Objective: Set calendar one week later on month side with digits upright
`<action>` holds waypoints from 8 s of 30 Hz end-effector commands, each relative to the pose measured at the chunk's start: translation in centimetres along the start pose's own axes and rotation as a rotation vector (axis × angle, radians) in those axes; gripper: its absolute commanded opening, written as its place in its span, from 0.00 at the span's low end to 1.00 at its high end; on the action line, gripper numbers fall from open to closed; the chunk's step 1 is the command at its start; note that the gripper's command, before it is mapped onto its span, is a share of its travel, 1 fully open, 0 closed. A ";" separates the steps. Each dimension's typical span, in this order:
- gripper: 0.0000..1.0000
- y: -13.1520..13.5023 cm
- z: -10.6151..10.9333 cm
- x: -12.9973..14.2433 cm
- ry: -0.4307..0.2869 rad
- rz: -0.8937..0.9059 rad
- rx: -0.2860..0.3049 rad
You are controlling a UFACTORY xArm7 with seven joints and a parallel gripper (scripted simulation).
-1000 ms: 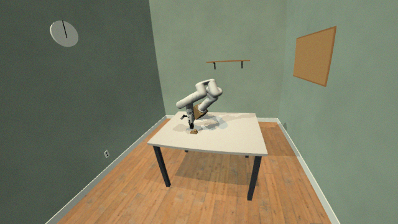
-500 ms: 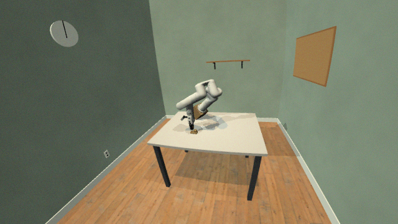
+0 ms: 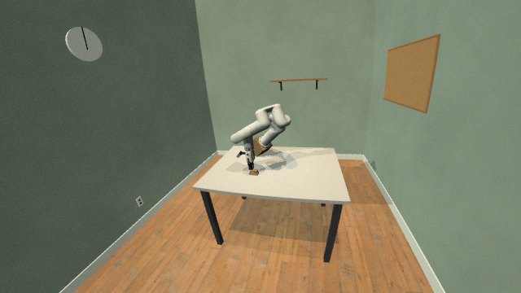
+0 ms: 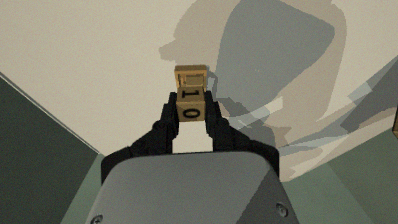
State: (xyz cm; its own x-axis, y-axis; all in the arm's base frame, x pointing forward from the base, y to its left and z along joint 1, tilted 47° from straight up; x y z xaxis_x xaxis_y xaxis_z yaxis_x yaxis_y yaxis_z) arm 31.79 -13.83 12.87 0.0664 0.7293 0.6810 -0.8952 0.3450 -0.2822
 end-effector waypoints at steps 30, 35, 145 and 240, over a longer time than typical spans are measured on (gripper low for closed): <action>0.27 0.0 0.1 -0.1 0.002 0.000 -0.003; 0.27 0.0 0.1 -0.1 0.002 0.000 -0.003; 0.27 0.0 -2.8 -0.1 0.002 0.000 -0.003; 0.27 0.0 -3.2 -0.1 0.002 0.000 -0.003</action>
State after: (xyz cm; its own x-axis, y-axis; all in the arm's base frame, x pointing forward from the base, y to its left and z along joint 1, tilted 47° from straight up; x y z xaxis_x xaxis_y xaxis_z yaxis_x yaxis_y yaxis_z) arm 33.24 -11.86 10.57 0.0665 0.7293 0.6810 -0.8952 0.3451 -0.2822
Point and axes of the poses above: the point where the finger pads meet when closed, its own z axis back along the fingers, its own y axis across the jaws, x = y × z, the point moved 10 cm from there along z, back along the fingers, and after that the axes turned 6 degrees about -z, right-handed, at the moved point
